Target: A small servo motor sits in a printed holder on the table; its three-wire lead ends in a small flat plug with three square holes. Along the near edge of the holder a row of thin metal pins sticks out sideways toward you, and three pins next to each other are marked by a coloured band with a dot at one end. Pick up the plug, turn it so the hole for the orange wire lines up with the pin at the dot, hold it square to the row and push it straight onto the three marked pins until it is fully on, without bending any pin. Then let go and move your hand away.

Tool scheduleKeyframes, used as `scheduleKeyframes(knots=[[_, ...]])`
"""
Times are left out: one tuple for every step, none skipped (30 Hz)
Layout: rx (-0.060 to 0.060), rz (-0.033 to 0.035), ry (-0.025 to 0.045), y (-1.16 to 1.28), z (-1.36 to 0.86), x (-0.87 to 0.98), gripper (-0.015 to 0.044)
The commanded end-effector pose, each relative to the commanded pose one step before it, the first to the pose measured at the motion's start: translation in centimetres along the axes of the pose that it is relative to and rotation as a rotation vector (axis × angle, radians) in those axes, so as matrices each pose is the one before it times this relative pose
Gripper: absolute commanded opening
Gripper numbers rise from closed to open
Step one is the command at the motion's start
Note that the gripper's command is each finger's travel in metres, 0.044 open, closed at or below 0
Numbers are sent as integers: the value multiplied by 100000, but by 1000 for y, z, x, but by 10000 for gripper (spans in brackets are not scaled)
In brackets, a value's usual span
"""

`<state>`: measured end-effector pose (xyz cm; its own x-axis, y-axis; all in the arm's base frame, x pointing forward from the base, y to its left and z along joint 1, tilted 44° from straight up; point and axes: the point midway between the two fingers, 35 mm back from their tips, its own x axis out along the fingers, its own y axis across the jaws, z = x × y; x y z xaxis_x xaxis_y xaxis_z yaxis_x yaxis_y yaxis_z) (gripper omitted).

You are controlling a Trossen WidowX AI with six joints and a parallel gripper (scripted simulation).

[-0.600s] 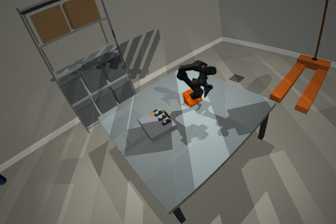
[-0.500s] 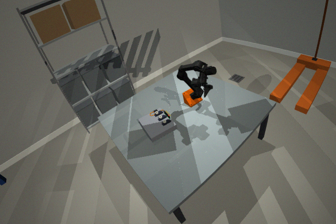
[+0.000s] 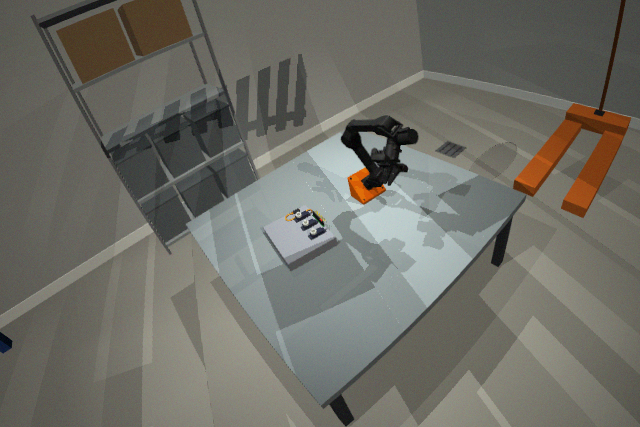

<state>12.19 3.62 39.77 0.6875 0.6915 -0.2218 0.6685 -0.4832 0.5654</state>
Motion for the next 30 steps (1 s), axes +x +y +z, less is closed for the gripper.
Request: scheduleKeyframes(knots=[[-7805,1241,-2003,-801,-590,330,115],[-1700,438,-441,-128,-127,70,115],[-1699,435,-443,-124,-128,76,115],[-1701,431,-445,-118,-128,82,115],[-1703,427,-447,-113,-128,87,115],[-1705,423,-449,-108,-128,93,115],[-1708,419,-451,-103,-127,99,115],[-1710,416,-453,-98,-127,104,115],[-1680,411,-465,-92,-123,108,115],[-1711,403,-457,-86,-122,113,115],[-1710,403,-457,-82,-123,120,115],[-1718,401,-461,-78,-121,125,115],[-1724,398,-464,-73,-120,131,115],[-1729,395,-468,-68,-118,136,115],[-1975,394,-633,-75,-108,158,115],[-1743,388,-477,-59,-114,147,115],[-1740,384,-479,-54,-110,151,115],[-1753,384,-491,-50,-108,157,115],[-1752,378,-487,-45,-104,161,115],[-1752,374,-489,-40,-101,165,115],[-1754,370,-493,-36,-97,169,115],[-1758,367,-496,-32,-93,173,115],[-1762,363,-500,-28,-89,177,115],[-1767,360,-505,-25,-85,181,115],[-1770,358,-507,-21,-82,186,115],[-1776,352,-514,-18,-76,189,115],[-1781,349,-519,-15,-71,193,115],[-1786,345,-524,-12,-66,197,115],[-1792,341,-531,-10,-61,200,115],[-1797,337,-534,-7,-56,204,115]])
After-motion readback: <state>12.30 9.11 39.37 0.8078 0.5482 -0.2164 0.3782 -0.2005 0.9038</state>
